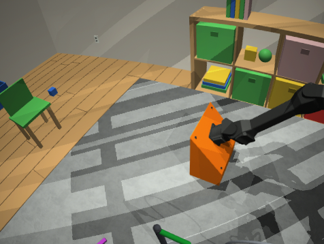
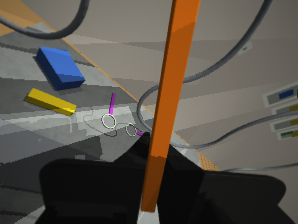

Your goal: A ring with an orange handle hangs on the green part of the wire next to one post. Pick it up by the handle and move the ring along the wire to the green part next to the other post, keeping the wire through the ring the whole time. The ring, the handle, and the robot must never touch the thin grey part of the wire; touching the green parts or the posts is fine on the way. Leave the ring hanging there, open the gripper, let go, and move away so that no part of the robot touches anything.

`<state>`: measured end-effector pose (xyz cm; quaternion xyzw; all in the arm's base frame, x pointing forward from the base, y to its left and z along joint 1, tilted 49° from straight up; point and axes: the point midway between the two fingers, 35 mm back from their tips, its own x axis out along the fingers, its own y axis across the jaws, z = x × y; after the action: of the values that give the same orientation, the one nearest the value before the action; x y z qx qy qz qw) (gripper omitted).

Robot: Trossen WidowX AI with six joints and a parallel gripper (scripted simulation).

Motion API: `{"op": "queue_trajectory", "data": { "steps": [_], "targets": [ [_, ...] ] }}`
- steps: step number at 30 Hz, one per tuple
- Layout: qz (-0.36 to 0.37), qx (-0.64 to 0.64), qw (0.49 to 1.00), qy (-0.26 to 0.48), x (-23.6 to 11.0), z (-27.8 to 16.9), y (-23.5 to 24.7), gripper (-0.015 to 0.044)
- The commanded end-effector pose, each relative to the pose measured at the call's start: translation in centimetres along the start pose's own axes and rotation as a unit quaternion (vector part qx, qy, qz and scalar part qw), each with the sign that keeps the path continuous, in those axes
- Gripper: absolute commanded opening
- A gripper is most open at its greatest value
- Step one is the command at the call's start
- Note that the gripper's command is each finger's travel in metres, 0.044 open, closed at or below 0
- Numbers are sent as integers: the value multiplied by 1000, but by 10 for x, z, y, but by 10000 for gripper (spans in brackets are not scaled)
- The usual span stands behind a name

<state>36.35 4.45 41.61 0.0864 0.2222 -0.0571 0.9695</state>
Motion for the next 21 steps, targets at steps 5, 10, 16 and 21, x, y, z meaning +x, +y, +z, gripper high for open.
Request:
{"op": "queue_trajectory", "data": {
  "steps": [5,10,16,21],
  "targets": [
    [42,72,997,-1,1,-1,12,-150],
    [70,118,990,-3,1,0,19,-150],
    [103,174,979,-7,0,3,28,-150],
    [130,220,967,-10,-2,6,35,-150]
  ]
}}
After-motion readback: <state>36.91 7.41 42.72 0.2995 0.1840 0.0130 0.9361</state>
